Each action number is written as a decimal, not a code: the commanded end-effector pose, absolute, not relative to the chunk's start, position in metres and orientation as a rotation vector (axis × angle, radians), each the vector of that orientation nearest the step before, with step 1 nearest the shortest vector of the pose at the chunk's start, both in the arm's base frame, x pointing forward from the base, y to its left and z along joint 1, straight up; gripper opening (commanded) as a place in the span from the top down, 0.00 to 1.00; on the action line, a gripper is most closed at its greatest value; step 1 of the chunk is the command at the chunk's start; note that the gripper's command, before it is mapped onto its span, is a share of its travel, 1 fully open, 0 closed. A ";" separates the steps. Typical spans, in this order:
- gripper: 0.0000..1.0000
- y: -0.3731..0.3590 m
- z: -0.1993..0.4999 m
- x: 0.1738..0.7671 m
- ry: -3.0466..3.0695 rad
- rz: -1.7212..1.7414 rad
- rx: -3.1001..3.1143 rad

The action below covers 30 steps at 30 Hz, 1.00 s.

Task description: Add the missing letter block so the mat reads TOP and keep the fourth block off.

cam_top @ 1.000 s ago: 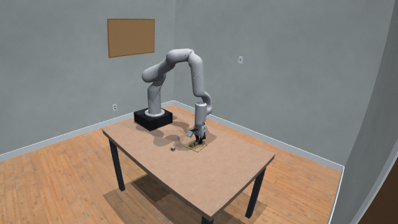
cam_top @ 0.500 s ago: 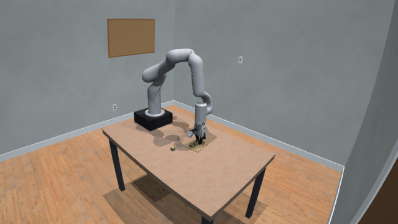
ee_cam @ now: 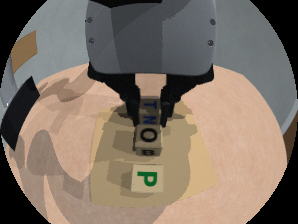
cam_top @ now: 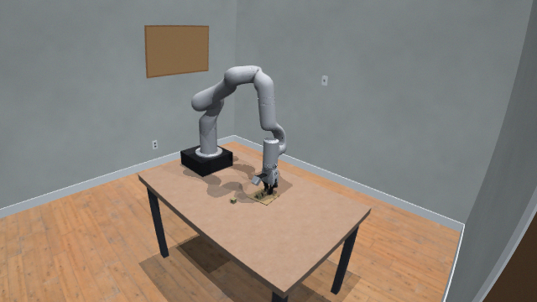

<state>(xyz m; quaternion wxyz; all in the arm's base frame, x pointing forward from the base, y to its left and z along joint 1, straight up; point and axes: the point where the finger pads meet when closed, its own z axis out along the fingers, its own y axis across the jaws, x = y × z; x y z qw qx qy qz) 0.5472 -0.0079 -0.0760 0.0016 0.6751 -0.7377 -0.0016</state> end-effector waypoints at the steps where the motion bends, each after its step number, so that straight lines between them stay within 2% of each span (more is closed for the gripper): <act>1: 0.79 -0.008 -0.075 0.548 -2.316 -0.003 2.120; 5: 0.79 -0.008 -0.075 0.548 -2.316 -0.003 2.120; 6: 0.74 -0.008 -0.075 0.548 -2.316 -0.003 2.120; 8: 0.74 -0.008 -0.075 0.548 -2.316 -0.003 2.120; 9: 0.70 -0.008 -0.075 0.548 -2.316 -0.003 2.120; 14: 0.66 -0.008 -0.075 0.548 -2.316 -0.003 2.120; 15: 0.62 -0.008 -0.075 0.548 -2.316 -0.003 2.120; 17: 0.62 -0.008 -0.075 0.548 -2.316 -0.003 2.120; 18: 0.58 -0.008 -0.075 0.548 -2.316 -0.003 2.120; 30: 0.58 -0.008 -0.075 0.548 -2.316 -0.003 2.120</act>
